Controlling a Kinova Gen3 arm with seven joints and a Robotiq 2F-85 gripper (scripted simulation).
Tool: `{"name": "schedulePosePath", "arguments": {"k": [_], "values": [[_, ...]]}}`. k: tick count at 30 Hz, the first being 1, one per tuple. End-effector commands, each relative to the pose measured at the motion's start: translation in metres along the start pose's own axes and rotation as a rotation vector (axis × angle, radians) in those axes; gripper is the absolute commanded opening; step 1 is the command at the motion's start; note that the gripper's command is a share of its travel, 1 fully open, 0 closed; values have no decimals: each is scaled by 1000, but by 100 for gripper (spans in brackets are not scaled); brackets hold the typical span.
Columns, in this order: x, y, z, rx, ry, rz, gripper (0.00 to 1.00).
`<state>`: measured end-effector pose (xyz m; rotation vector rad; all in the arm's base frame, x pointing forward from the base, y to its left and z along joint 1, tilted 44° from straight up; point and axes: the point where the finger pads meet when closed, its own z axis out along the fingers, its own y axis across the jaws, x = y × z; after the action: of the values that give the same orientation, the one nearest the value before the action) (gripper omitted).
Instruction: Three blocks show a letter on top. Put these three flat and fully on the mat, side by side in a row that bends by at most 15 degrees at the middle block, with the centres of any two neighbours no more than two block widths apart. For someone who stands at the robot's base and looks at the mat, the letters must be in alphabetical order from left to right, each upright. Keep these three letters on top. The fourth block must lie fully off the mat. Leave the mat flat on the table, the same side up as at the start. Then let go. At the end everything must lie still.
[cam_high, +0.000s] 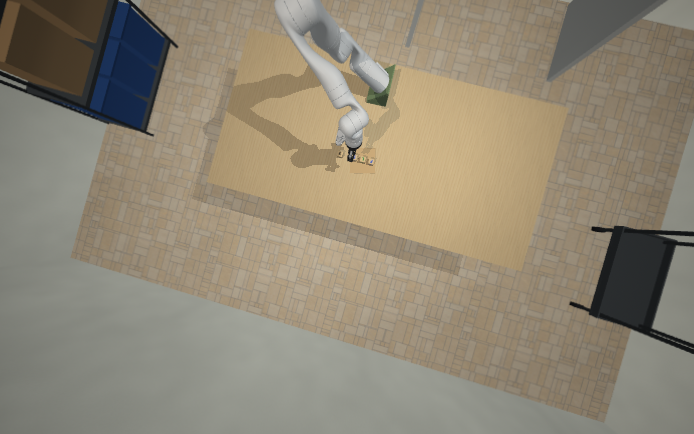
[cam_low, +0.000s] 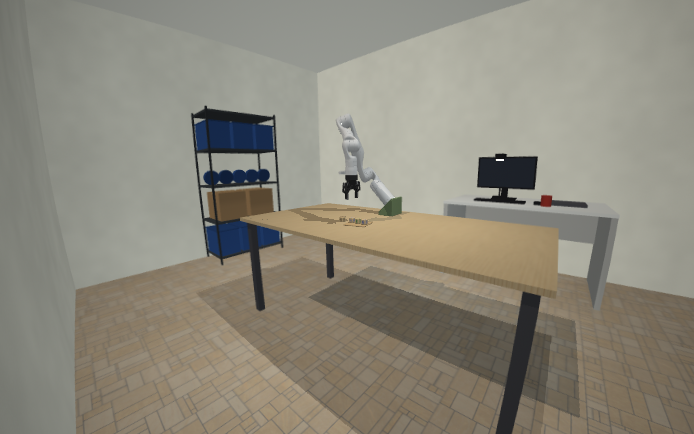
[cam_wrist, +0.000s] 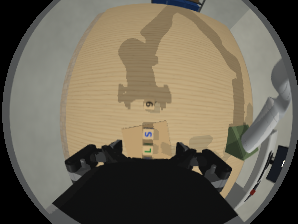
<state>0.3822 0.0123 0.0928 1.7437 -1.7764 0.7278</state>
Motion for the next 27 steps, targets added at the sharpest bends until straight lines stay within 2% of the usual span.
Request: {"name": "schedulePosePath", "arguments": {"k": [1, 5, 9, 27], "values": [[-3, -3, -17, 15, -11, 0, 100], [-2, -3, -33, 15, -11, 0, 100], [-2, -3, -42, 15, -11, 0, 100], [-2, -3, -44, 15, -11, 0, 100]]}}
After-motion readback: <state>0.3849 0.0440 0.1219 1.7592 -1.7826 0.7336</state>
